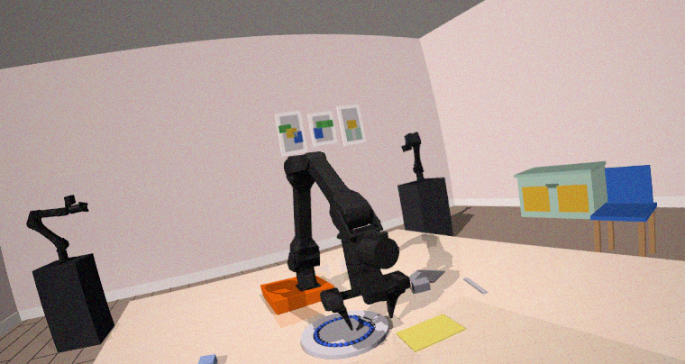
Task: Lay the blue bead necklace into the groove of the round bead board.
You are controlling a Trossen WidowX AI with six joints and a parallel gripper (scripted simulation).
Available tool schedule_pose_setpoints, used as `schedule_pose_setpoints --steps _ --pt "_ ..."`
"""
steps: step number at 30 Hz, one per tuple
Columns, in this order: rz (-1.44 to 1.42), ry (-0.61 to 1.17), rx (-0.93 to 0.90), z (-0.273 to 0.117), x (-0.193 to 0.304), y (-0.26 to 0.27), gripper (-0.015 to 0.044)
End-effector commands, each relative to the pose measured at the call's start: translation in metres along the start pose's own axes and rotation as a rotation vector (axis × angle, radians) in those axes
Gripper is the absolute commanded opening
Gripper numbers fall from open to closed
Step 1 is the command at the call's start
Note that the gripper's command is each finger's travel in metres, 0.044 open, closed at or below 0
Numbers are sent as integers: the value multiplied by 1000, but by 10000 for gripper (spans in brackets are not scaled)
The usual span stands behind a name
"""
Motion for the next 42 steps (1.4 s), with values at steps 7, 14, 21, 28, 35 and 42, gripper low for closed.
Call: schedule_pose_setpoints --steps 7,14,21,28,35,42 --pt "-9 -2 -1 -3 0 0 414" --pt "-417 -2 -1 -30 9 -5 230" --pt "-417 -2 -1 -29 9 -5 120" --pt "-409 -13 -3 -23 8 -5 120" --pt "-411 -10 -2 -15 8 -5 120" --pt "-414 -7 -2 -4 8 -5 120"
Point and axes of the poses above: the point midway between the two fingers, 35 mm back from their tips, its own z axis out along the fingers, its own y axis across the jaws, x = y × z, the point moved 8 cm from there along -z, back along the fingers, and after that the axes turned 7 degrees about z, right-handed, at the moved point
